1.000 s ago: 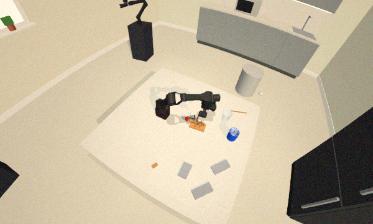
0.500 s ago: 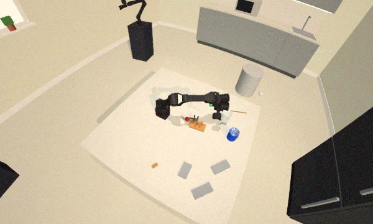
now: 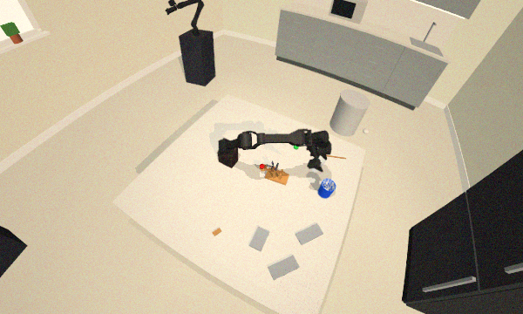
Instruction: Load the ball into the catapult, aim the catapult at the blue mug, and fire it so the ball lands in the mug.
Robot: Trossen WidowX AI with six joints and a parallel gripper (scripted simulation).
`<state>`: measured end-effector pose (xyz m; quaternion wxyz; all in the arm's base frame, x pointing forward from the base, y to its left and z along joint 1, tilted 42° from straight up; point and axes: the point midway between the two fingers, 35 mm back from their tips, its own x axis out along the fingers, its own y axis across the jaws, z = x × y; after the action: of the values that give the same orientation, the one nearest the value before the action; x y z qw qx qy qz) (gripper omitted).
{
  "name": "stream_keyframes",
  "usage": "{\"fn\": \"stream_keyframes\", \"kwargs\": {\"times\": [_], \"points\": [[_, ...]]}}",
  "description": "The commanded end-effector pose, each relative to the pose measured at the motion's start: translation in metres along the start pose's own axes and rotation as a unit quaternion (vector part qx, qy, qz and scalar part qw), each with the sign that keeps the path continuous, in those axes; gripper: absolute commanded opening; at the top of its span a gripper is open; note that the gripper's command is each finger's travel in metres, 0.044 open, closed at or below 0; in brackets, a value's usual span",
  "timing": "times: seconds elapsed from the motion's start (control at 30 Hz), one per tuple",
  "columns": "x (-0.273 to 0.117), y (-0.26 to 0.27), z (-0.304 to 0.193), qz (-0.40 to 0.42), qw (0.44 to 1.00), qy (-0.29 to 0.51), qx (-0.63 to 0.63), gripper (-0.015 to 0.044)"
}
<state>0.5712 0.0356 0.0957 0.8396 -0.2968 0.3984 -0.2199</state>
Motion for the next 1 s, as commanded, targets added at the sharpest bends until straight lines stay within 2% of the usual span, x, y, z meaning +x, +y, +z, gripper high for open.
{"fn": "stream_keyframes", "kwargs": {"times": [0.0, 0.37, 0.9, 0.97], "points": [[0.0007, -0.0003, 0.0012, -0.003, 1.0, -0.002, -0.001, 0.044], [0.0007, -0.0003, 0.0012, -0.003, 1.0, -0.002, -0.001, 0.044], [0.0007, -0.0003, 0.0012, -0.003, 1.0, -0.002, -0.001, 0.002], [0.0007, -0.0003, 0.0012, -0.003, 1.0, -0.002, -0.001, 0.0]]}}
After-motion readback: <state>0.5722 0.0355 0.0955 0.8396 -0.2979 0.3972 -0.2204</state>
